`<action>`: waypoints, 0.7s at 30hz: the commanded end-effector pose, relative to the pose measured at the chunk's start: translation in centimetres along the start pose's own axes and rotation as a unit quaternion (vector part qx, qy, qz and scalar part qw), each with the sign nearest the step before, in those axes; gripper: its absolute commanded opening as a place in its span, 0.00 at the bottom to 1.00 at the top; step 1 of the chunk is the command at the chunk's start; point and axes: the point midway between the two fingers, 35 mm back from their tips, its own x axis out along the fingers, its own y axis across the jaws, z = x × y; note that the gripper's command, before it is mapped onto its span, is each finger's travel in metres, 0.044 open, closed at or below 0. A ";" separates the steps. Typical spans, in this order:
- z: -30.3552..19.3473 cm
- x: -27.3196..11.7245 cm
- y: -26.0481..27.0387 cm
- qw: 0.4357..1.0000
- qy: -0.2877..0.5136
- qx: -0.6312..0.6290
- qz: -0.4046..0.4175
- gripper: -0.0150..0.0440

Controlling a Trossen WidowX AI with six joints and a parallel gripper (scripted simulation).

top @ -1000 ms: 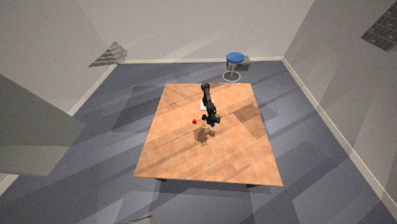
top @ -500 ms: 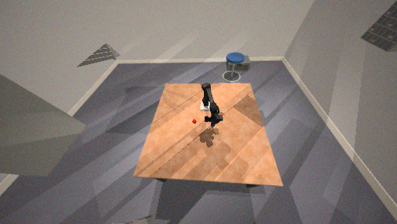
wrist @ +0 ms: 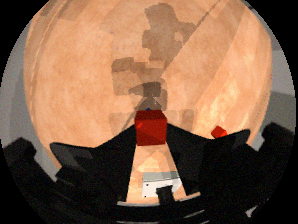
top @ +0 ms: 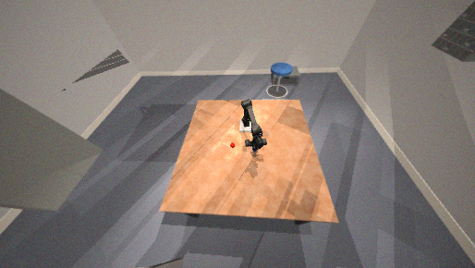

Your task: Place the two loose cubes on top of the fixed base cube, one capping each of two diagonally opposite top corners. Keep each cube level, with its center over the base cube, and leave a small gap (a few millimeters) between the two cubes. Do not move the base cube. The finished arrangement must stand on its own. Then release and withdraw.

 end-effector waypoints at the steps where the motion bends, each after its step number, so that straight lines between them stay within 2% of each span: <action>1: 0.0 1.1 -0.1 1.000 0.002 -0.003 -0.003 0.43; 21: -0.1 2.0 -0.1 1.000 0.002 -0.001 -0.003 0.43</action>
